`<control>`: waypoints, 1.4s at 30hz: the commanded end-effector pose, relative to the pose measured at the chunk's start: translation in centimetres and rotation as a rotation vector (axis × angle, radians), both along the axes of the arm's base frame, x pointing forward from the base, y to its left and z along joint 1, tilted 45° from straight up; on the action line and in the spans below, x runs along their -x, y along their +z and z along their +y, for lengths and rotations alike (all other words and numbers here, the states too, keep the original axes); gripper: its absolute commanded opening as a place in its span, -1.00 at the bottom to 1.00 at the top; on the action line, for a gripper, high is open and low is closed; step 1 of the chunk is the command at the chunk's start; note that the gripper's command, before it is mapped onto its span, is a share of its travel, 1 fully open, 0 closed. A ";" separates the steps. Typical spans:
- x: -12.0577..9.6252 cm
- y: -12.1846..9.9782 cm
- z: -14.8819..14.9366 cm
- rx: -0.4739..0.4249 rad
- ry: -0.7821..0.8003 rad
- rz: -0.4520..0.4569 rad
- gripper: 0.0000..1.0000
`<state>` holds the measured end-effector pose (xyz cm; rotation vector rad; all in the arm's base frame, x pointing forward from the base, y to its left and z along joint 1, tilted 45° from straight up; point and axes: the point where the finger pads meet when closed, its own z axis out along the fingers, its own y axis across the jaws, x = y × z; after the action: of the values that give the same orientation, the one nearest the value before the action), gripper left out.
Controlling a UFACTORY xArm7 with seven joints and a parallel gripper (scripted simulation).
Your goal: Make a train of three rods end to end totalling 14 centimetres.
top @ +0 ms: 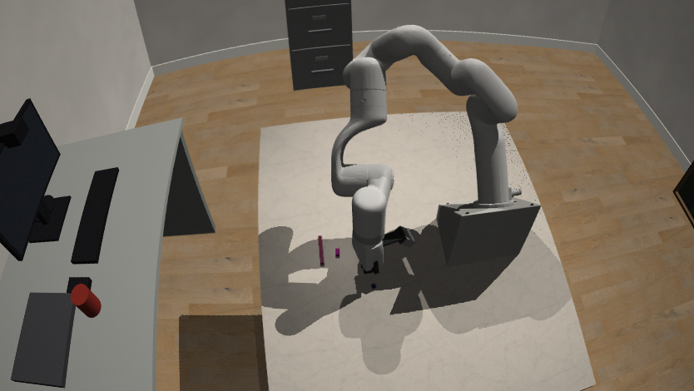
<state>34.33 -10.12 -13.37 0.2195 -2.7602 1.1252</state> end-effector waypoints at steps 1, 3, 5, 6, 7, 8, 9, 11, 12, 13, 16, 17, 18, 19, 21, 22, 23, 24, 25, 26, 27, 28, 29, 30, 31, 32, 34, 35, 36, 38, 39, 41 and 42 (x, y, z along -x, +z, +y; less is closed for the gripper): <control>-0.1 0.0 0.2 -0.002 0.003 -0.002 -0.92; -0.1 0.0 0.2 -0.002 0.003 -0.002 -0.92; -0.1 0.0 0.2 -0.002 0.003 -0.002 -0.92; -0.1 0.0 0.2 -0.002 0.003 -0.002 -0.92; -0.1 0.0 0.2 -0.002 0.003 -0.002 -0.92; -0.1 0.0 0.2 -0.002 0.003 -0.002 -0.92; -0.1 0.0 0.2 -0.002 0.003 -0.002 -0.92; -0.1 0.0 0.2 -0.002 0.003 -0.002 -0.92; -0.1 0.0 0.2 -0.002 0.003 -0.002 -0.92; -0.1 0.0 0.2 -0.002 0.003 -0.002 -0.92; -0.1 0.0 0.2 -0.002 0.003 -0.002 -0.92; -0.1 0.0 0.2 -0.002 0.003 -0.002 -0.92; -0.1 0.0 0.2 -0.002 0.003 -0.002 -0.92; -0.1 0.0 0.2 -0.002 0.003 -0.002 -0.92; -0.1 0.0 0.2 -0.002 0.003 -0.002 -0.92; -0.1 0.0 0.2 -0.002 0.003 -0.002 -0.92; -0.1 0.0 0.2 -0.002 0.003 -0.002 -0.92; -0.1 0.0 0.2 -0.002 0.003 -0.002 -0.92; -0.1 0.0 0.2 -0.002 0.003 -0.002 -0.92; -0.1 0.1 0.2 -0.002 0.003 -0.002 -0.92; -0.1 0.1 0.3 -0.002 0.003 -0.002 -0.92; -0.2 0.3 0.4 -0.002 0.003 -0.002 -0.92; -0.2 0.5 0.6 -0.002 0.003 -0.002 -0.92; -0.2 0.7 0.9 -0.002 0.003 -0.002 -0.92; -0.3 1.1 1.2 -0.002 0.003 -0.002 -0.92; -0.3 1.5 1.6 -0.002 0.003 -0.002 -0.92; -0.4 2.4 2.6 -0.002 0.003 -0.002 -0.92; -0.5 3.0 3.1 -0.002 0.003 -0.002 -0.92; -0.5 3.5 3.7 -0.002 0.003 -0.002 -0.92; -0.7 4.6 4.7 -0.002 0.003 -0.002 -0.92; -0.7 4.6 4.7 -0.002 0.003 -0.002 -0.92; -0.7 5.1 5.2 -0.002 0.003 -0.002 -0.92; -0.8 5.6 5.7 -0.002 0.003 -0.002 -0.92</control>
<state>34.95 -5.85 -9.41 0.2257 -2.7667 1.1228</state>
